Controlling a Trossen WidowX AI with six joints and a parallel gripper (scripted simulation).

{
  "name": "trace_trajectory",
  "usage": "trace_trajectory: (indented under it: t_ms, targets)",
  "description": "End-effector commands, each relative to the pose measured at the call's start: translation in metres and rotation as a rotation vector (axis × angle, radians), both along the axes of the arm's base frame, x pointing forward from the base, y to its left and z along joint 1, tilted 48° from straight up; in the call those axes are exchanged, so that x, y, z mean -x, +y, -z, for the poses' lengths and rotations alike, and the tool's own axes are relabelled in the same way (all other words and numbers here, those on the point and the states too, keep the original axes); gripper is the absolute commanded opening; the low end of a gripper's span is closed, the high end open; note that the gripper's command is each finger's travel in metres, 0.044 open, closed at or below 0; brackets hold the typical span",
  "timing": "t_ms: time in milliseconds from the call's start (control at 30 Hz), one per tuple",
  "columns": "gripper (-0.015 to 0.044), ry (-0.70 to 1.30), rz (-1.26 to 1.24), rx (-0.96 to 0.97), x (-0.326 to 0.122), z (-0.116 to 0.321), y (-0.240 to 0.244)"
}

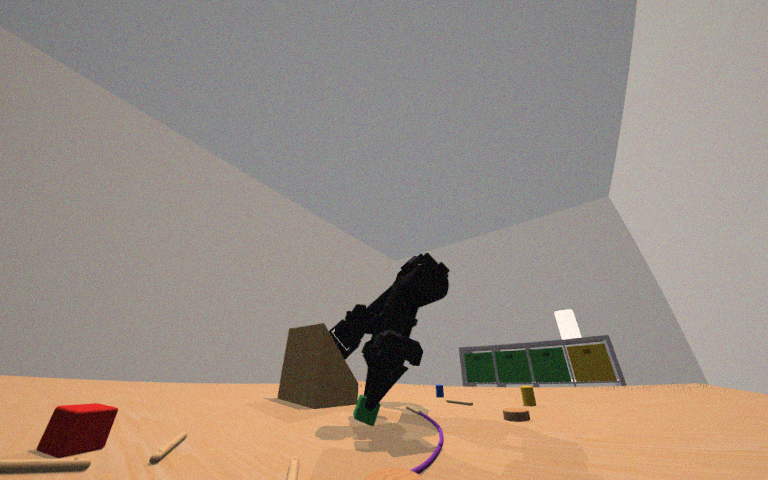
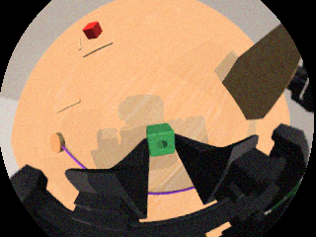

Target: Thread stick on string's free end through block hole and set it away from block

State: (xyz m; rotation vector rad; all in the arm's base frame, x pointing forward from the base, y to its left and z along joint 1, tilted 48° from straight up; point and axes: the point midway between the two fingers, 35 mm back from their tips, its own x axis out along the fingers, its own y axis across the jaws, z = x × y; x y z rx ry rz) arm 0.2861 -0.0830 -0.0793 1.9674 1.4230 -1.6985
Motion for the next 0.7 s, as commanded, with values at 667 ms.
trace_trajectory:
  t_ms: [667]
  targets:
    - [0.0,0.091,-0.072,0.133,-0.0085,-0.0042,0.0072]
